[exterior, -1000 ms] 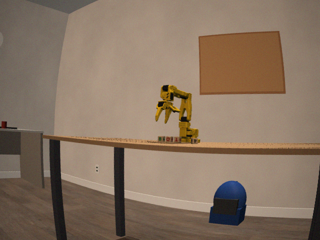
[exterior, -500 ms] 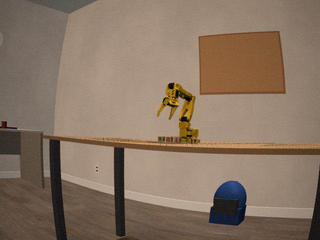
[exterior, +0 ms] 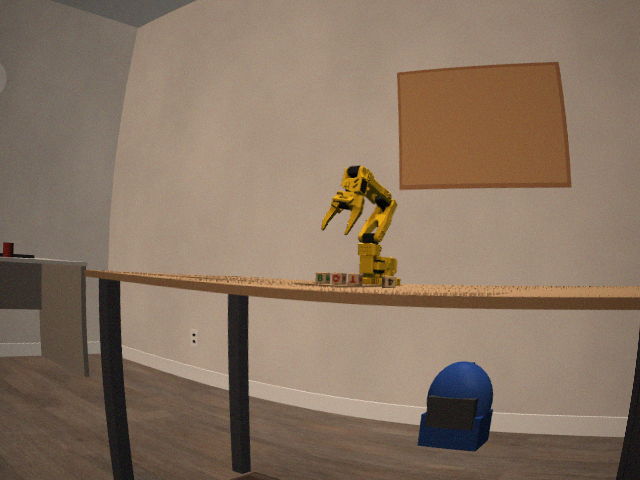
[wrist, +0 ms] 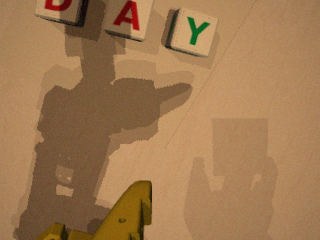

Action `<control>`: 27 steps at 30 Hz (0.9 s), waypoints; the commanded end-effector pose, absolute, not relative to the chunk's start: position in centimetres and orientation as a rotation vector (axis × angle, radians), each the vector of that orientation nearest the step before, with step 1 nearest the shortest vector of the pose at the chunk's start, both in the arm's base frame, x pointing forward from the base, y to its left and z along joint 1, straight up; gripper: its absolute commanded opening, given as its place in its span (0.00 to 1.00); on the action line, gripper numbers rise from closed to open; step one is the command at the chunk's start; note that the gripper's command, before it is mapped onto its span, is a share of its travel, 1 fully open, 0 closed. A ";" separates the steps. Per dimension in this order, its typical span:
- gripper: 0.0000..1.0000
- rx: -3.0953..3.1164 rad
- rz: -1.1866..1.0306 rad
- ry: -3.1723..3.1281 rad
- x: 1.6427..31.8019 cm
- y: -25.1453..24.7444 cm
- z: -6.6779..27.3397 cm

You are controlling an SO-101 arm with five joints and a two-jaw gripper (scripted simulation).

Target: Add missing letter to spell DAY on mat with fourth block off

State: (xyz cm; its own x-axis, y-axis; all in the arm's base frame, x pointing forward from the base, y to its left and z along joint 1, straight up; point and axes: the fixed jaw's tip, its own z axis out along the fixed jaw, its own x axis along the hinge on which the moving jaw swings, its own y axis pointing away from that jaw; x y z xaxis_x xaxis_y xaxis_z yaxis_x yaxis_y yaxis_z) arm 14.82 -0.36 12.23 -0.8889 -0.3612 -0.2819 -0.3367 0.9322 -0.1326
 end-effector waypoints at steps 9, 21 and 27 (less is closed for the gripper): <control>0.33 -0.153 -0.067 2.702 14.3 0.0 13.4; 0.33 -0.026 -0.038 2.684 14.0 0.1 13.4; 0.33 -0.024 -0.038 2.683 14.0 0.1 13.4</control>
